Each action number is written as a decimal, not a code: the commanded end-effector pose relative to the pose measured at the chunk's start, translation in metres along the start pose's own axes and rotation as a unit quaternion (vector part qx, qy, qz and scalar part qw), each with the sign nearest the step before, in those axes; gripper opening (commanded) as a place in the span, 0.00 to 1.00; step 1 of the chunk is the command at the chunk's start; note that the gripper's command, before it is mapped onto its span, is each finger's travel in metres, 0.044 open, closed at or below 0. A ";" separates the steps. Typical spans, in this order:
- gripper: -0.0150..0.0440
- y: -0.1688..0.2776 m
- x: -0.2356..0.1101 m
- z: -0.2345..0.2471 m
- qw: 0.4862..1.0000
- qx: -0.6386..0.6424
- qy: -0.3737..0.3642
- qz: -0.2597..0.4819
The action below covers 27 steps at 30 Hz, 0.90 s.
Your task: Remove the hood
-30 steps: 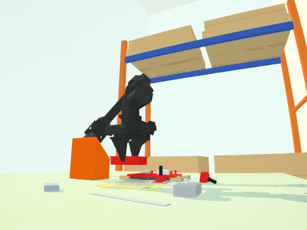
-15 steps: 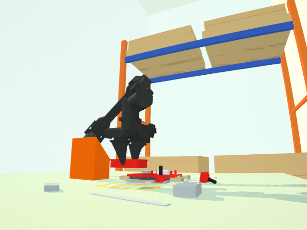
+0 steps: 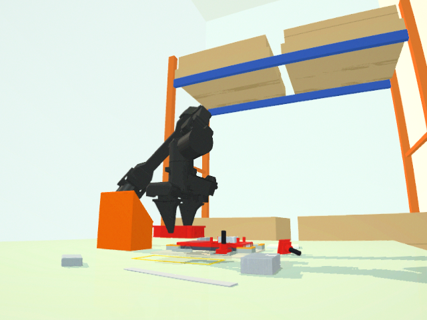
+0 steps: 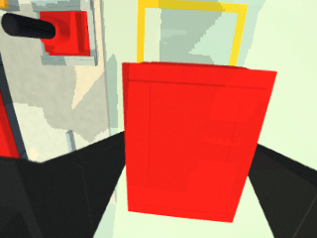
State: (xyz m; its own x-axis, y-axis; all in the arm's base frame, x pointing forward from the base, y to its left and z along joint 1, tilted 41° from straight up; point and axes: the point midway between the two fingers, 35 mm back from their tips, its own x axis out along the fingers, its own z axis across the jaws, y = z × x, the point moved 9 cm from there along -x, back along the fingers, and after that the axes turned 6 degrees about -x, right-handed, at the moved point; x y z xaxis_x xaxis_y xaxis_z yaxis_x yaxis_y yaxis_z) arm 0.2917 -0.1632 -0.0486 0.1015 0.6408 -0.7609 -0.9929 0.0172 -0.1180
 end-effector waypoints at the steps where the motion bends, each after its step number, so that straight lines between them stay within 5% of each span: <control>1: 0.25 0.001 0.004 0.001 1.000 0.003 -0.003 0.000; 27: 0.25 0.002 0.019 0.002 1.000 0.002 -0.003 0.000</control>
State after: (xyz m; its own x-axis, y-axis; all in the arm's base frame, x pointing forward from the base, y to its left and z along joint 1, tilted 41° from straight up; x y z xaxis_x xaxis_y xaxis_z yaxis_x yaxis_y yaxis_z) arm 0.2924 -0.1525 -0.0602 0.1018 0.6418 -0.7601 -0.9928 0.0172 -0.1184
